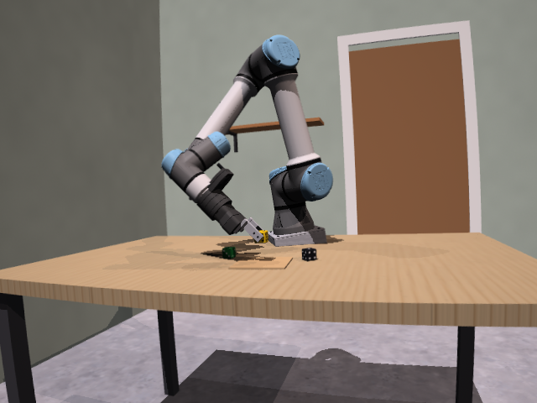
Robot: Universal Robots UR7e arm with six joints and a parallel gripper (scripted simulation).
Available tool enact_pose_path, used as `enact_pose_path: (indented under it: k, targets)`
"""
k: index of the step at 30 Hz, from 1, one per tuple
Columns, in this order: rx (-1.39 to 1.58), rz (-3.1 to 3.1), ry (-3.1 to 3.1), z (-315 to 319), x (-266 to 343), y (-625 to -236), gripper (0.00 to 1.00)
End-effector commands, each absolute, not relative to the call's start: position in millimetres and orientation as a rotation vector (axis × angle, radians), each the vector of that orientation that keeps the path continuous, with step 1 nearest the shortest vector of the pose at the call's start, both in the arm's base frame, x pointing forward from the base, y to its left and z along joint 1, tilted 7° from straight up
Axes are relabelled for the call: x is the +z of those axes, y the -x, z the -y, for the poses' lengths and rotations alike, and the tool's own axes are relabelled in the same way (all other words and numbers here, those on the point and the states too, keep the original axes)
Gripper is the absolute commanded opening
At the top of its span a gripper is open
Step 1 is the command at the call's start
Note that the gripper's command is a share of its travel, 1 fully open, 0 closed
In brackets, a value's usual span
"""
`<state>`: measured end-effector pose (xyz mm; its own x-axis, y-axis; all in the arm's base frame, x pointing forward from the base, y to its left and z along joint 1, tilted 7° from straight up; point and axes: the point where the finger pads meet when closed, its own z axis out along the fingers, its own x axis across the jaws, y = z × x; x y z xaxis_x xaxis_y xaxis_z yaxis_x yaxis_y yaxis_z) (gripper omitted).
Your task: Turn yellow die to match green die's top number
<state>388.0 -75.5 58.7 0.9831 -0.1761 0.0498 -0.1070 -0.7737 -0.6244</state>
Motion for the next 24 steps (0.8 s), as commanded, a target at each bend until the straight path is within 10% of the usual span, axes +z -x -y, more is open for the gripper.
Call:
enact_pose_path:
  k: [1, 24]
  targets:
    - [-0.139, -0.197, 2.462, 77, 51, -389, 0.57]
    - [-0.139, -0.197, 2.462, 80, 19, -389, 0.57]
